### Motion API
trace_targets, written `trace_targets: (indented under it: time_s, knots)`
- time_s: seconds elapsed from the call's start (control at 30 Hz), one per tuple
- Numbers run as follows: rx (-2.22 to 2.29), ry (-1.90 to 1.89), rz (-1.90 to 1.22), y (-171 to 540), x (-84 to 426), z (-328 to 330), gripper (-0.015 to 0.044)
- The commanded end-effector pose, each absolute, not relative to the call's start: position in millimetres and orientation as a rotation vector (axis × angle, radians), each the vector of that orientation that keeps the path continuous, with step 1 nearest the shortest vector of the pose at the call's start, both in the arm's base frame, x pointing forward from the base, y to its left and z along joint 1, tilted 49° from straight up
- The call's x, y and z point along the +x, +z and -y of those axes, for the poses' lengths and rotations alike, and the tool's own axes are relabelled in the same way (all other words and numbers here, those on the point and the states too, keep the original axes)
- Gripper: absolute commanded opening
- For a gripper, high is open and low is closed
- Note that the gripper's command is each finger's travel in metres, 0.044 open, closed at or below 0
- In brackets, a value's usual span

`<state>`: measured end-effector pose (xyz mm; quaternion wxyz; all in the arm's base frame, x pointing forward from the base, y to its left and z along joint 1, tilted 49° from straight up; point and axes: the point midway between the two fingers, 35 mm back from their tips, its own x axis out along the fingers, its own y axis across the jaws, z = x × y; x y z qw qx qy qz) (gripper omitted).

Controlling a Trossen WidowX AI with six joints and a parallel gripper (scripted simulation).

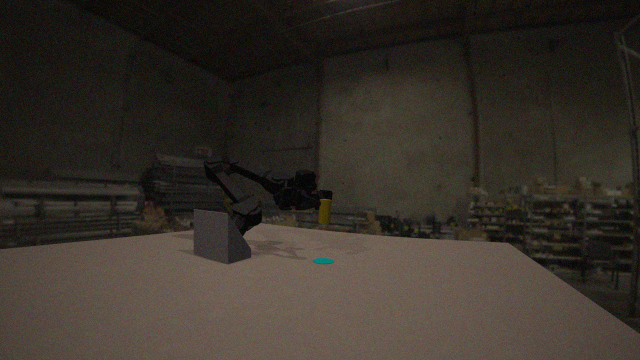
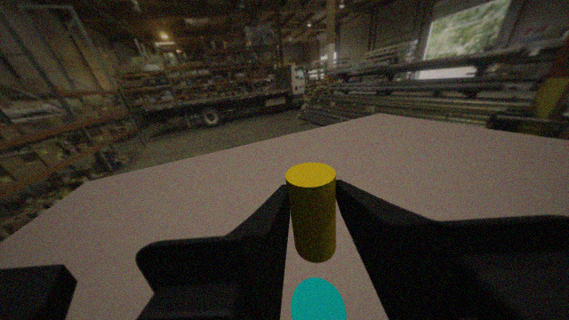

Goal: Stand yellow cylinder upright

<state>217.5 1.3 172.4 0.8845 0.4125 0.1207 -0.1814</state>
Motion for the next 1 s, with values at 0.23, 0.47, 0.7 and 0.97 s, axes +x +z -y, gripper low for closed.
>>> trace_targets:
  time_s: [0.23,0.47,0.7,0.97]
  knots:
    - [0.865,-0.38,-0.242,173,217,-1,0.0105]
    - [0.875,-0.39,-0.258,161,223,-14,0.0105]
    - [0.879,-0.397,-0.267,147,226,-28,0.0105]
    - [0.877,-0.398,-0.266,133,225,-45,0.0105]
